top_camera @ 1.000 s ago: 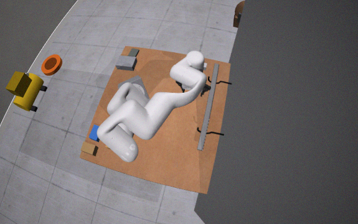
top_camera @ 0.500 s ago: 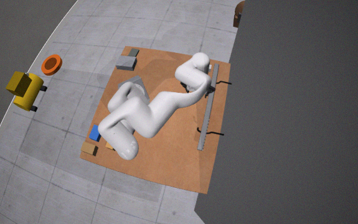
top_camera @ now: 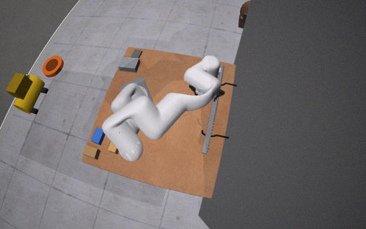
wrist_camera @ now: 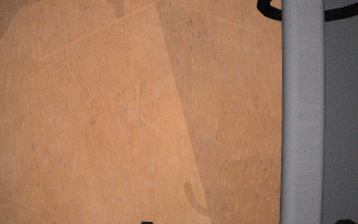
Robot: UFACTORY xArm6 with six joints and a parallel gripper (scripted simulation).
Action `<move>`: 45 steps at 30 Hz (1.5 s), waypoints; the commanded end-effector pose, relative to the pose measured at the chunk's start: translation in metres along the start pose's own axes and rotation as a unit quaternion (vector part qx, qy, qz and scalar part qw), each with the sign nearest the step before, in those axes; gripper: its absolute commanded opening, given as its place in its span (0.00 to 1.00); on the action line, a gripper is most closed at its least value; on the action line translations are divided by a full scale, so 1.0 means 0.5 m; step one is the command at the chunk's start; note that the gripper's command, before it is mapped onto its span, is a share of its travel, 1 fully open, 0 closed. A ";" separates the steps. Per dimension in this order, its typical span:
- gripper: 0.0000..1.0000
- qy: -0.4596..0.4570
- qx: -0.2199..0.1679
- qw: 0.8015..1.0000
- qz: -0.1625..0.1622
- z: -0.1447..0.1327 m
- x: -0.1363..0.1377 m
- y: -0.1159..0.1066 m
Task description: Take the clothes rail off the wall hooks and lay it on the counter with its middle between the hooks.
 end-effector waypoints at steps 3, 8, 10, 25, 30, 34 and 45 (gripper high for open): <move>1.00 0.001 0.001 1.000 -0.001 0.003 0.018 0.002; 1.00 0.001 0.001 1.000 -0.001 0.005 0.034 0.005; 1.00 0.001 0.001 1.000 -0.001 0.006 0.041 0.006; 1.00 0.001 0.001 1.000 -0.001 0.012 0.083 0.015; 1.00 0.001 0.001 1.000 -0.001 0.014 0.099 0.018; 1.00 0.001 0.001 1.000 -0.001 0.015 0.107 0.019; 1.00 0.001 0.001 1.000 -0.001 0.015 0.107 0.019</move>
Point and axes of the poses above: the point where the finger pads meet when closed, its own y axis out along the fingers, its own x axis across the jaws, z = x × y, the point moved 9 cm from there along -y, back along the fingers, and after that the axes turned 8 degrees about y, right-handed, at the moved point
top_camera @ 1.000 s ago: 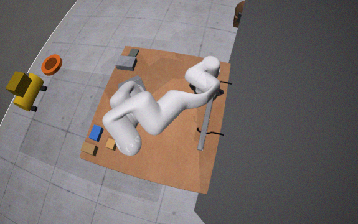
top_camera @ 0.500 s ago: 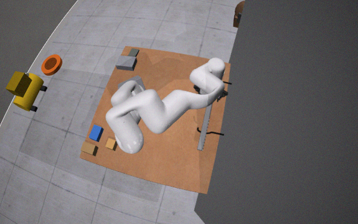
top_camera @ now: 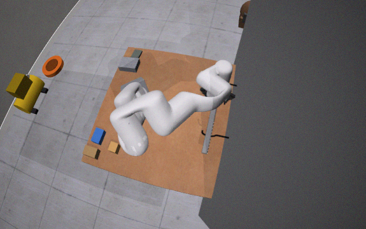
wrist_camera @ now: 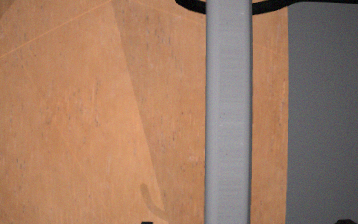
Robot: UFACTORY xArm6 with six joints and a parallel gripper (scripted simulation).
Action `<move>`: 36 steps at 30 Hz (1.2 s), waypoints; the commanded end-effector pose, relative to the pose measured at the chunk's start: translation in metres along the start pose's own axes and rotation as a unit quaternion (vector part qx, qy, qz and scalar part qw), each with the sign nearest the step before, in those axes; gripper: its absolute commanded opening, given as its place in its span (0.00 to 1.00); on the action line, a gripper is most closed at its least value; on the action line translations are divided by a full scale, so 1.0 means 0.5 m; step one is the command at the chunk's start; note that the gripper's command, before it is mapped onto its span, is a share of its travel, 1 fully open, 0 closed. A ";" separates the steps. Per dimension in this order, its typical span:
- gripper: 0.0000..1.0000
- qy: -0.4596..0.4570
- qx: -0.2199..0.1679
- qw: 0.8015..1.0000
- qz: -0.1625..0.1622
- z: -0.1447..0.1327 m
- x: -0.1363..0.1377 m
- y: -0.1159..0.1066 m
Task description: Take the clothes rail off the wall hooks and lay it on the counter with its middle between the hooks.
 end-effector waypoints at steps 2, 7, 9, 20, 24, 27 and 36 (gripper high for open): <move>1.00 0.001 0.001 1.000 -0.001 0.000 0.002 -0.001; 1.00 0.001 0.001 1.000 -0.001 0.000 0.002 0.003; 1.00 0.001 0.001 1.000 -0.001 0.000 0.002 0.006; 1.00 0.001 0.001 1.000 -0.001 0.000 0.002 0.021; 1.00 0.001 0.001 1.000 -0.001 0.000 0.002 0.023; 1.00 0.001 0.001 1.000 -0.001 0.000 0.002 0.027; 1.00 0.001 0.001 1.000 -0.001 0.000 0.002 0.039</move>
Point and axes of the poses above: the point where the finger pads meet when closed, its own y axis out along the fingers, its own x axis across the jaws, z = x × y, the point moved 9 cm from there along -y, back along the fingers, and after that the axes turned 8 degrees about y, right-handed, at the moved point
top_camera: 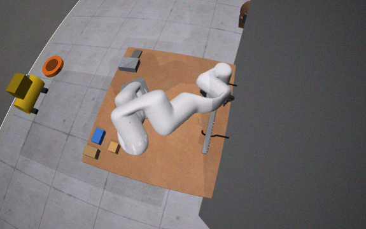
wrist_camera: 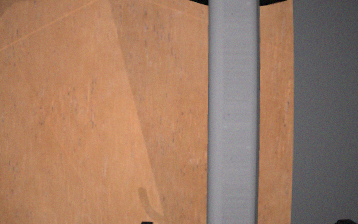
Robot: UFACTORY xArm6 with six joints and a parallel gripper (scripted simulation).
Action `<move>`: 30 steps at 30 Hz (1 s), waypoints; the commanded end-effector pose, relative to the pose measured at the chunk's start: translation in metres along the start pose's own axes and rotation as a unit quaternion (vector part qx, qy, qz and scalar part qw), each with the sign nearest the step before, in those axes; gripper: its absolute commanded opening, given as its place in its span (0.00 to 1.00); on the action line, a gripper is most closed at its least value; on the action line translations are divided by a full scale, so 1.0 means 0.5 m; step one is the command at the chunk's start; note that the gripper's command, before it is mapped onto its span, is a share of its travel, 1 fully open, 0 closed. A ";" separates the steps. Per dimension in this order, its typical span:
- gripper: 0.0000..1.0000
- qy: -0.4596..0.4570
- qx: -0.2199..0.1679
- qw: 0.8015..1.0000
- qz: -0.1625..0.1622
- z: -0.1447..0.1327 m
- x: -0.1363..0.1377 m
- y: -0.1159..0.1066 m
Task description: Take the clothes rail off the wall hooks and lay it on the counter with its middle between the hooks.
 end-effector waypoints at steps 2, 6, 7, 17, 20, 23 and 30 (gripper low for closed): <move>1.00 0.001 0.001 1.000 -0.001 0.000 0.001 0.006; 1.00 0.001 0.001 1.000 -0.001 0.000 0.001 0.009; 1.00 0.001 0.001 1.000 -0.001 0.000 0.001 0.010; 1.00 0.001 0.001 1.000 -0.001 0.000 0.002 0.023; 1.00 0.001 0.001 1.000 -0.001 0.000 0.002 0.027; 1.00 0.001 0.001 1.000 -0.001 0.000 0.002 0.029; 1.00 0.001 0.001 1.000 -0.001 0.000 0.002 0.038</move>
Point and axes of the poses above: the point where the finger pads meet when closed, its own y axis out along the fingers, its own x axis across the jaws, z = x × y, the point moved 9 cm from there along -y, back along the fingers, and after that the axes turned 8 degrees about y, right-handed, at the moved point
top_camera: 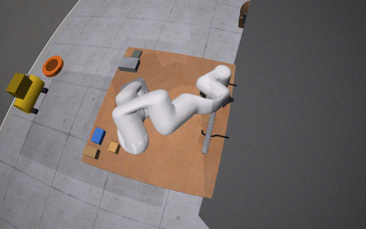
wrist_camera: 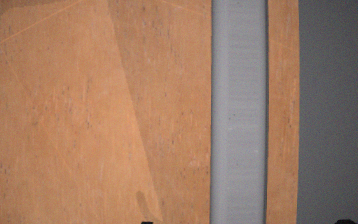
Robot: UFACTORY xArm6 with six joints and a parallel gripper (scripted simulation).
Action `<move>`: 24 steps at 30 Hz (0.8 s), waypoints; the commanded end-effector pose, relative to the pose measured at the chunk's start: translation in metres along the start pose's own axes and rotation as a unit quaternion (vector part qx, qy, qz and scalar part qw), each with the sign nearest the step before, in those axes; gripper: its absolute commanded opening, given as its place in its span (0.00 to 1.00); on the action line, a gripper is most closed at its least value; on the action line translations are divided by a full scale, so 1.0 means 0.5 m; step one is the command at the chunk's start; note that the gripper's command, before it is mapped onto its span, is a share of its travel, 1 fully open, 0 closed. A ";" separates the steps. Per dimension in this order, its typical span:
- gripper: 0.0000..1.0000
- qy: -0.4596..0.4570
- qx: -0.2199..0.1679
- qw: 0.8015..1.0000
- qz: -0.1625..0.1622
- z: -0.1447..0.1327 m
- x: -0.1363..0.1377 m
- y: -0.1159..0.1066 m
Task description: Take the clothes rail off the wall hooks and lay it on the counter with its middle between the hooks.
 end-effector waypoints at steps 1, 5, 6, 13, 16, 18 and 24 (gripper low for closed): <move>1.00 0.001 0.001 1.000 -0.001 0.000 0.002 0.005; 1.00 0.001 0.001 1.000 -0.001 0.000 0.002 0.010; 1.00 0.001 0.001 1.000 -0.001 0.000 0.002 0.011; 1.00 0.001 0.001 1.000 -0.001 0.000 0.002 0.018; 1.00 0.001 0.001 1.000 -0.001 0.000 0.002 0.018; 1.00 0.001 0.001 1.000 -0.001 0.000 0.002 0.018; 1.00 0.001 0.001 1.000 -0.001 0.000 0.002 0.018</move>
Point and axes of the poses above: the point where the finger pads meet when closed, its own y axis out along the fingers, its own x axis across the jaws, z = x × y, the point moved 9 cm from there along -y, back along the fingers, and after that the axes turned 8 degrees about y, right-handed, at the moved point
